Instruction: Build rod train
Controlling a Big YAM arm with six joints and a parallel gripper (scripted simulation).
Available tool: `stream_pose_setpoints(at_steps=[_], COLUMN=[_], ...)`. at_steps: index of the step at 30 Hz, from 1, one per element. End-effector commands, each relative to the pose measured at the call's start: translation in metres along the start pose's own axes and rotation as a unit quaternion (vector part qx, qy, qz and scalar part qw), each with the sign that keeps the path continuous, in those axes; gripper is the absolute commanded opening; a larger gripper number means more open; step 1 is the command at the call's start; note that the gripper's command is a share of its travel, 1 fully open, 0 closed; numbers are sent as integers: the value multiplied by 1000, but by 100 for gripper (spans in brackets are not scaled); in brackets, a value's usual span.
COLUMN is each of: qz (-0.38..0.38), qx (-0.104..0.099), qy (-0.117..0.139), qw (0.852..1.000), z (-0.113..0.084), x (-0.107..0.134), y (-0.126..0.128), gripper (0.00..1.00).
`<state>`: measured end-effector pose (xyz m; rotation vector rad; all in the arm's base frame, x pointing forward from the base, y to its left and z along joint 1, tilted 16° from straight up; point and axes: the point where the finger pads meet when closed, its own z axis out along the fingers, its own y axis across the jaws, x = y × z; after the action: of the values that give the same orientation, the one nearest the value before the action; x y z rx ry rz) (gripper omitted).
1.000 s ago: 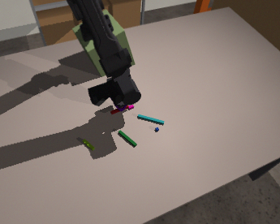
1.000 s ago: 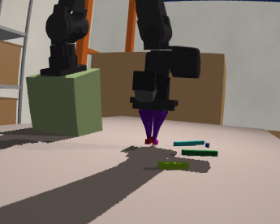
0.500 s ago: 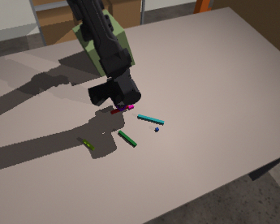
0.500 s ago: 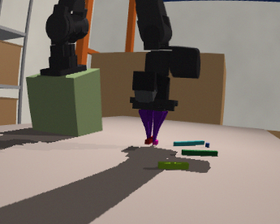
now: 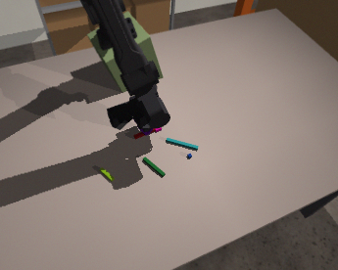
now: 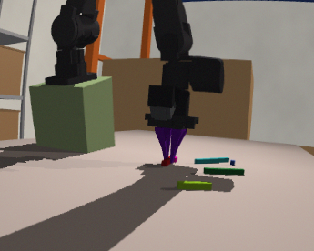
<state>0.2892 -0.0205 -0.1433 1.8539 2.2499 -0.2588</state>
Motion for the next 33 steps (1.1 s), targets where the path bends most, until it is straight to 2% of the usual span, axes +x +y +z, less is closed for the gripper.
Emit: stream_pose_setpoints(at_steps=[1,3,5,33], qz=[2,3,5,5], qx=[-13,-14,-26,-26], qy=[-2,-2,-3,-3], qw=[1000,1000,1000,1000], z=[3,3,-3,-3], x=[-5,-5,-8,-7], y=[14,15,21,21], gripper=[4,4,4,4])
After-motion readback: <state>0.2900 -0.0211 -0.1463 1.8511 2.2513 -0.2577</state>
